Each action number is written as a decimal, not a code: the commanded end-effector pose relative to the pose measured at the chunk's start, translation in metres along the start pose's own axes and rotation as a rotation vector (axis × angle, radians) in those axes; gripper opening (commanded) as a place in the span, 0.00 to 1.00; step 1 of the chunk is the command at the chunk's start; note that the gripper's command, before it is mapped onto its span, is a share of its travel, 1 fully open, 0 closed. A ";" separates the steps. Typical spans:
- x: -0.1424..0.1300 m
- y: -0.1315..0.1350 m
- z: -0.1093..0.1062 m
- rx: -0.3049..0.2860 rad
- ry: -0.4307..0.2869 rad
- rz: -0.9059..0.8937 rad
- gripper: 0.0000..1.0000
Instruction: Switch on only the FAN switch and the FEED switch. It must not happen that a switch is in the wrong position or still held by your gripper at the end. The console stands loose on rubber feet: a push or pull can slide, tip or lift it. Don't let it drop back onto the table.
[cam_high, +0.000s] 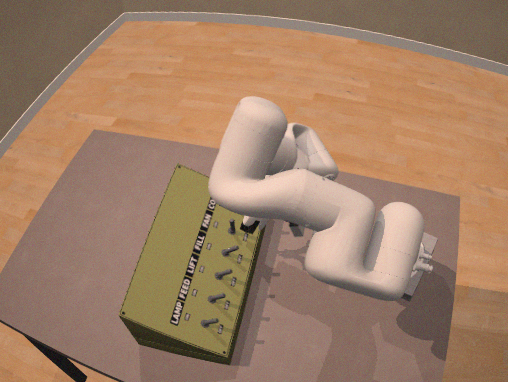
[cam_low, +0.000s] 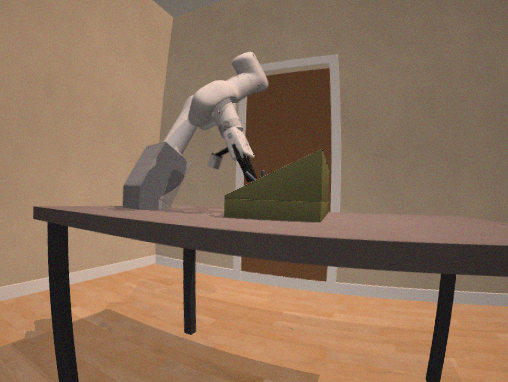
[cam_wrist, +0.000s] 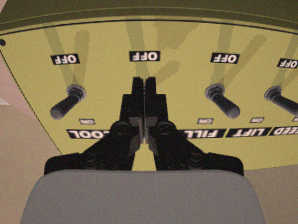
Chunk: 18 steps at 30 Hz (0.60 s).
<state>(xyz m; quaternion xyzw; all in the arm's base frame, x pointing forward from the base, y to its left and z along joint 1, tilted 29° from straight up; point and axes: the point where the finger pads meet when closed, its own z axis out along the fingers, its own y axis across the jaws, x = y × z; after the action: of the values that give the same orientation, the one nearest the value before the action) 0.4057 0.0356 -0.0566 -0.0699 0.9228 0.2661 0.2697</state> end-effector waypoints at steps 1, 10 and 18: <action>-0.001 -0.001 -0.006 0.002 -0.002 0.000 0.00; -0.001 -0.001 -0.057 0.002 -0.002 0.000 0.00; -0.001 -0.001 -0.096 0.002 -0.002 0.000 0.00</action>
<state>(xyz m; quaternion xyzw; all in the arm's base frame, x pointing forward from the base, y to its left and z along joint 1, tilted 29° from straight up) 0.3706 -0.0045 -0.0027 -0.0690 0.9224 0.2664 0.2711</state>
